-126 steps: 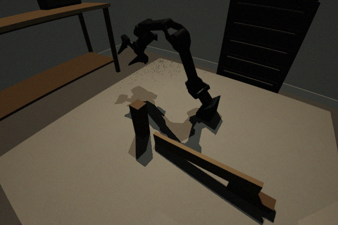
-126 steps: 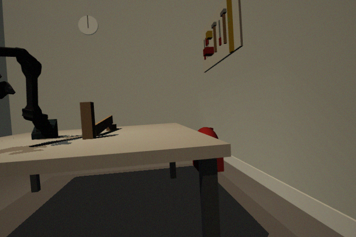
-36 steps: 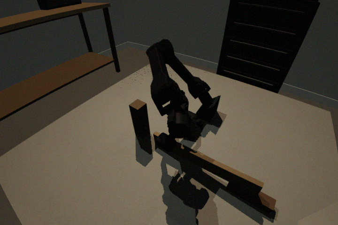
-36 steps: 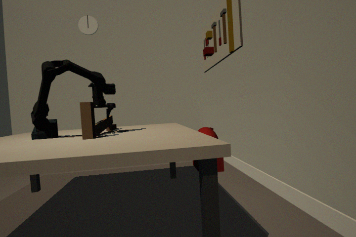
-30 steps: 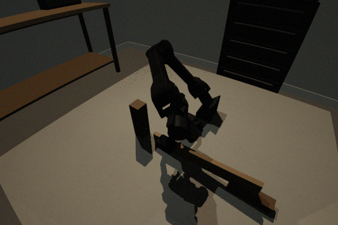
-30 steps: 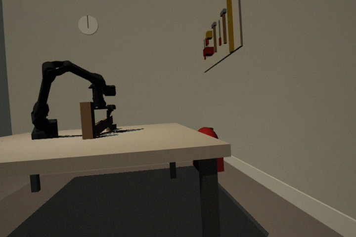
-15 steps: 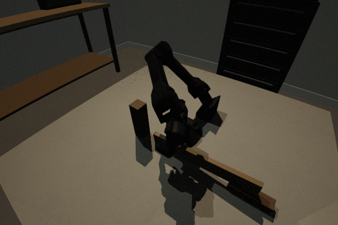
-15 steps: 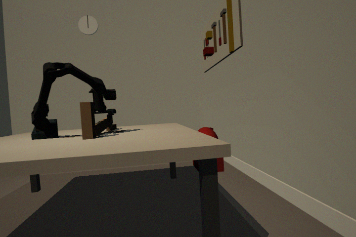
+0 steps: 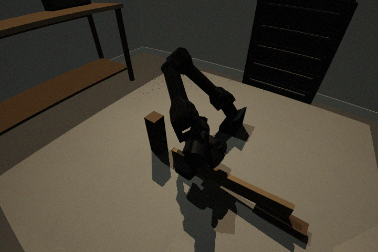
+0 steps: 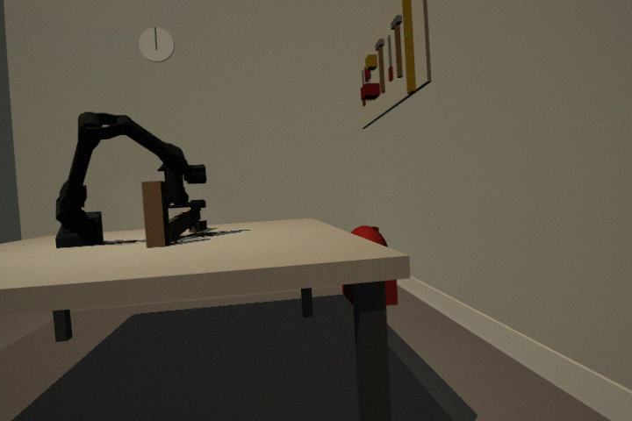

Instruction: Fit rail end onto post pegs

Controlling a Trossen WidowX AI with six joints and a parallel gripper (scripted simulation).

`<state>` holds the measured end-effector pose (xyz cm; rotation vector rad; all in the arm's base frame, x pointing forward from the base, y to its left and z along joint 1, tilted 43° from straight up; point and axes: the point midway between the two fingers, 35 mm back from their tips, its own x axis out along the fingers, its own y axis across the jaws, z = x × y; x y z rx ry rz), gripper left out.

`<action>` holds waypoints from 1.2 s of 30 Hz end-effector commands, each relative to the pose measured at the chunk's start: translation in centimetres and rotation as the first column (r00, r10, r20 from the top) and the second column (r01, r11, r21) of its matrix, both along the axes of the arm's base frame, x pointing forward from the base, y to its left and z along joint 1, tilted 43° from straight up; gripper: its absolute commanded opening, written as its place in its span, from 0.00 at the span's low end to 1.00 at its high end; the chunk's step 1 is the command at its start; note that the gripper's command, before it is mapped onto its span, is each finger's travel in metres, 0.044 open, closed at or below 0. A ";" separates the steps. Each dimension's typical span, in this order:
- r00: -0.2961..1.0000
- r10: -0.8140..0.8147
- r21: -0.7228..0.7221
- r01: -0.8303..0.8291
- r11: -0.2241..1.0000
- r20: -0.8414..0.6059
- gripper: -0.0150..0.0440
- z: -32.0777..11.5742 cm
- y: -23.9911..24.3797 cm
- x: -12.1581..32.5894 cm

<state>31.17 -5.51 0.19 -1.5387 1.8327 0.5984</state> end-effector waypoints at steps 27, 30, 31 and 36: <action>1.000 0.006 -0.004 -0.006 1.000 -0.003 0.25 -0.1 -0.1 0.0; 1.000 0.006 -0.004 -0.006 1.000 -0.003 0.25 -0.1 -0.1 0.0; 1.000 0.006 -0.004 -0.006 1.000 -0.003 0.25 -0.1 -0.1 0.0; 1.000 0.006 -0.004 -0.006 1.000 -0.003 0.25 0.1 0.1 0.0</action>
